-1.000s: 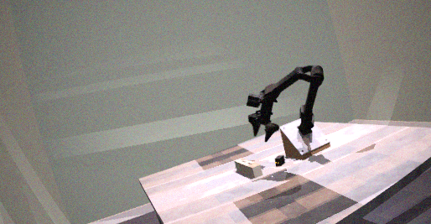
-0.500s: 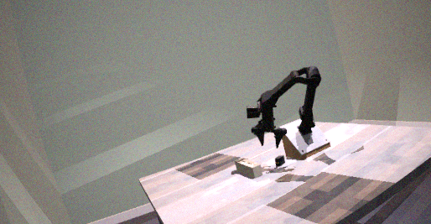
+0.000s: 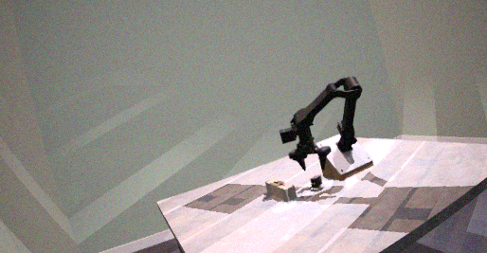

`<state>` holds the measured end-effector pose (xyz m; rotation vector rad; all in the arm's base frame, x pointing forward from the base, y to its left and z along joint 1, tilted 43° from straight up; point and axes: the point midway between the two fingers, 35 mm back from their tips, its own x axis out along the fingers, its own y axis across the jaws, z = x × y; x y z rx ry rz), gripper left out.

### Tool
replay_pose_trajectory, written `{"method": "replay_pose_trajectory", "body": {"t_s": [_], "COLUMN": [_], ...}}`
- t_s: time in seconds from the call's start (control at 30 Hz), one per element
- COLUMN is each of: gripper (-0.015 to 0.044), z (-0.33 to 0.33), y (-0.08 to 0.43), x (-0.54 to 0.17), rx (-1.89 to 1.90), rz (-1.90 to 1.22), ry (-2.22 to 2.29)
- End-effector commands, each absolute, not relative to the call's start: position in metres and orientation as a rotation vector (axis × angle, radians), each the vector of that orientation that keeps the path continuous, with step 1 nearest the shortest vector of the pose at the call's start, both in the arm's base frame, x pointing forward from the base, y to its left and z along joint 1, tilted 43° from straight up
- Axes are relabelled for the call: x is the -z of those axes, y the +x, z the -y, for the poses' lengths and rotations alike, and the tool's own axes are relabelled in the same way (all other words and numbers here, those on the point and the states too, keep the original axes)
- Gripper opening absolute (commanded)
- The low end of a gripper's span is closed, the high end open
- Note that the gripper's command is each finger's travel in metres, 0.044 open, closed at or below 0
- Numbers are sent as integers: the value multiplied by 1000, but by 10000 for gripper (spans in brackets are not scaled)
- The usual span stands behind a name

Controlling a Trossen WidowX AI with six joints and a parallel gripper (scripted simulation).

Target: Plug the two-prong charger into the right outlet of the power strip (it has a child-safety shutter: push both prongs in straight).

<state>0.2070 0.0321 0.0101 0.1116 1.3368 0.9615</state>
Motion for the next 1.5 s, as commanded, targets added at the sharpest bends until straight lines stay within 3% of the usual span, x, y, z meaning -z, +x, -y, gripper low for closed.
{"method": "replay_pose_trajectory", "body": {"t_s": [0.0, 1.4, 1.47], "gripper": [440, 440, 387], "z": [-35, -76, -74], "y": [206, 205, 206], "x": [-8, 38, 35], "rx": [-971, -973, -974], "rz": [-1339, -1338, -1333], "ry": [116, 118, 107]}}
